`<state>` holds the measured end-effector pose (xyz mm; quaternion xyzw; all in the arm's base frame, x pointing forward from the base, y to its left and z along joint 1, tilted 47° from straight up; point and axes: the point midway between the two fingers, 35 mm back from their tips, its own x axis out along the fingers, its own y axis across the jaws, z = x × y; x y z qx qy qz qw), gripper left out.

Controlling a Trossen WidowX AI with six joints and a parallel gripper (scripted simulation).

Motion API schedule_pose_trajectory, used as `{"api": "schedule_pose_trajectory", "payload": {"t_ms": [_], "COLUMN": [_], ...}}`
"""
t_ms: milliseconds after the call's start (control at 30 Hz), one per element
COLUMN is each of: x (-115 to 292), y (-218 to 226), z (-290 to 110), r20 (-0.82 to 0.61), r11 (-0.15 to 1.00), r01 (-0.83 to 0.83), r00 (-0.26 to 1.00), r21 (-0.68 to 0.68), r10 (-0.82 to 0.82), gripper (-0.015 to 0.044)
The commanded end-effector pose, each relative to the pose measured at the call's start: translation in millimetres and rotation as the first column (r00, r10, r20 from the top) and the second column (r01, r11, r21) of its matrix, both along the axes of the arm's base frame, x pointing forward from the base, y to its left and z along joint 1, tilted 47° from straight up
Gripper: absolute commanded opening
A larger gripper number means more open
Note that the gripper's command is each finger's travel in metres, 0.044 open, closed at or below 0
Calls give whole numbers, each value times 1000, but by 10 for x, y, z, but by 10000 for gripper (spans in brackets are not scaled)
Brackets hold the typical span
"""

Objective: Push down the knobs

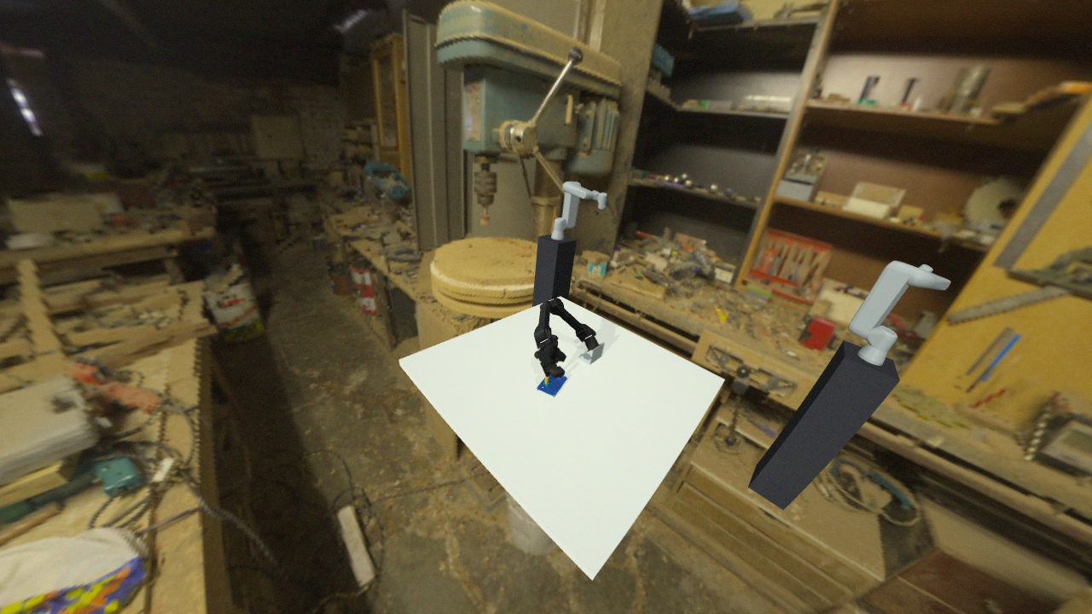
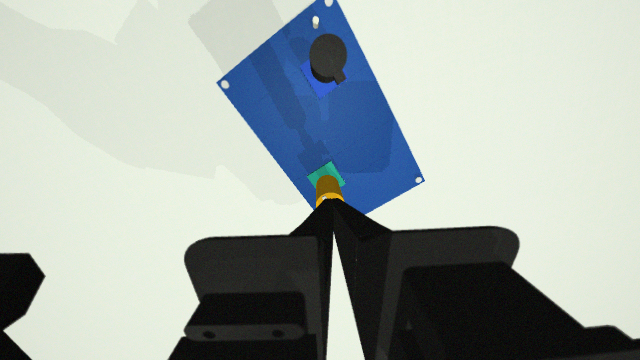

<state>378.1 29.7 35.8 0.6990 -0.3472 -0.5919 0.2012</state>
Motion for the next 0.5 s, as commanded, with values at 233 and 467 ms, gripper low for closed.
{"api": "schedule_pose_trajectory", "payload": {"t_ms": [233,467], "x": [22,22], "y": [-90,-90], "z": [-46,-46], "r20": [2,2], "r11": [1000,1000], "r01": [13,13], "r00": [1000,1000], "r21": [-2,-2], "r10": [-13,-13], "gripper": [0,0]}}
